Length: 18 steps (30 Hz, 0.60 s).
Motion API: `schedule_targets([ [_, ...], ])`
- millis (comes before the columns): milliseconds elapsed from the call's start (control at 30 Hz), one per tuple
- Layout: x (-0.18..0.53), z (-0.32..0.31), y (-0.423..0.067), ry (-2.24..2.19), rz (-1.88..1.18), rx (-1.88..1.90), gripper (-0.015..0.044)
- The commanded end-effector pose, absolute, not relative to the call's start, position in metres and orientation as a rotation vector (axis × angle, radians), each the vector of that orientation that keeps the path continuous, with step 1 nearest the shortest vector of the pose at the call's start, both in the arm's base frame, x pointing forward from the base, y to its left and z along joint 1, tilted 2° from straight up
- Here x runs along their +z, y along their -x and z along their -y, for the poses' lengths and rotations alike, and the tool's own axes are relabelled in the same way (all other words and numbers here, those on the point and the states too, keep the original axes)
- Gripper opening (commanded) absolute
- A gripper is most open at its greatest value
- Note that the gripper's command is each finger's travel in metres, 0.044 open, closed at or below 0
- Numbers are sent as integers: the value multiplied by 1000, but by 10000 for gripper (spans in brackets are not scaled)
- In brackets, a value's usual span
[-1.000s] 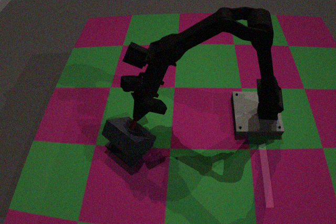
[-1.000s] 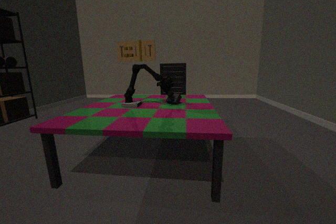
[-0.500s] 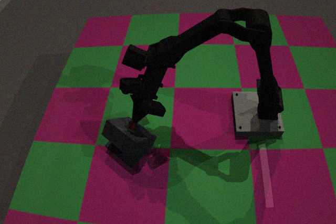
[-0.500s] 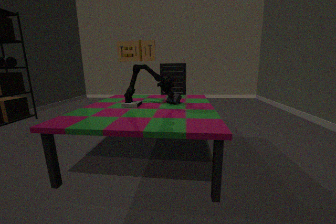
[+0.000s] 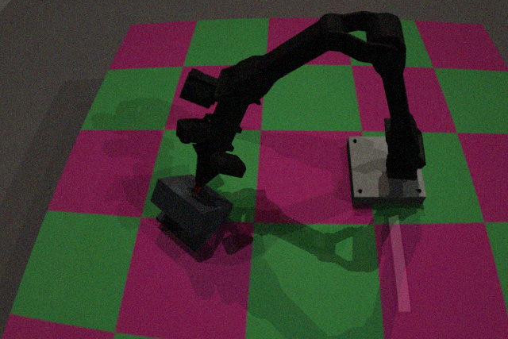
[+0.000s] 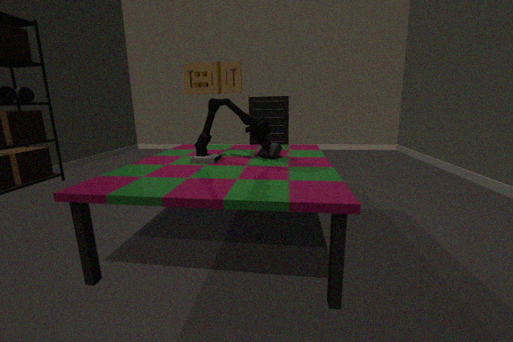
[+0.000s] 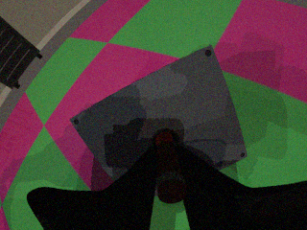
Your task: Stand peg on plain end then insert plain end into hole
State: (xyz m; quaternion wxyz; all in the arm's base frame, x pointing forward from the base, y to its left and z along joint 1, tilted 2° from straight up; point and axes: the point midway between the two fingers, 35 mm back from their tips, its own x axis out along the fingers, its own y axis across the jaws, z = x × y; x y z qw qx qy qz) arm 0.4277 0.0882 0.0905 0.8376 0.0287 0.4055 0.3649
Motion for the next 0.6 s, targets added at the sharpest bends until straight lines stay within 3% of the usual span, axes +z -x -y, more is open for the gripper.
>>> schedule_targets([
  [0, 88, -90, -428, -64, -861, 770, 0],
  [467, 88, -90, -428, -61, -858, 774, 0],
  [567, 88, -90, -428, -61, -858, 774, 79],
])
